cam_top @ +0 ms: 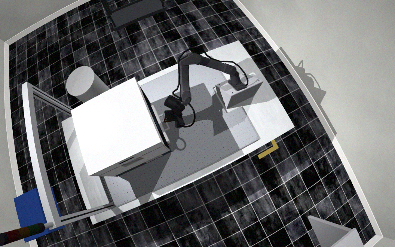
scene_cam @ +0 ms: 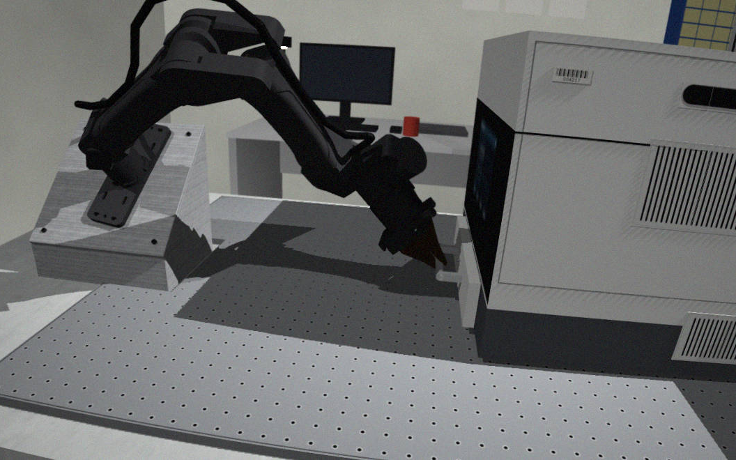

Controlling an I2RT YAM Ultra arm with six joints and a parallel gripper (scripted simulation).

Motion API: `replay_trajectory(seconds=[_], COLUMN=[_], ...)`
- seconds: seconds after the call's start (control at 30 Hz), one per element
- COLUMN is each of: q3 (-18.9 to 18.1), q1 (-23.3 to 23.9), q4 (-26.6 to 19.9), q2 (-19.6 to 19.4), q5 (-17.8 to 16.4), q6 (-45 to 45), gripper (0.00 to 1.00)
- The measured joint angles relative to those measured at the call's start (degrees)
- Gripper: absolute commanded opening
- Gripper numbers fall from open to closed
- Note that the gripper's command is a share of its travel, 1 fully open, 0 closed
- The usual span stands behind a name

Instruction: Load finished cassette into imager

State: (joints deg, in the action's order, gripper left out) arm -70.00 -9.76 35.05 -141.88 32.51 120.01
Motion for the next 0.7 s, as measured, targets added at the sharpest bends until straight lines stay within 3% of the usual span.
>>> replay_trajectory(seconds=[0.63,0.67,0.7], q3=[0.0,0.0,0.0], q1=[0.0,0.0,0.0], q4=[0.0,0.0,0.0], q2=[0.0,0.0,0.0], q5=[0.0,0.0,0.0], q6=[0.0,0.0,0.0], gripper=[0.00,0.35,0.35])
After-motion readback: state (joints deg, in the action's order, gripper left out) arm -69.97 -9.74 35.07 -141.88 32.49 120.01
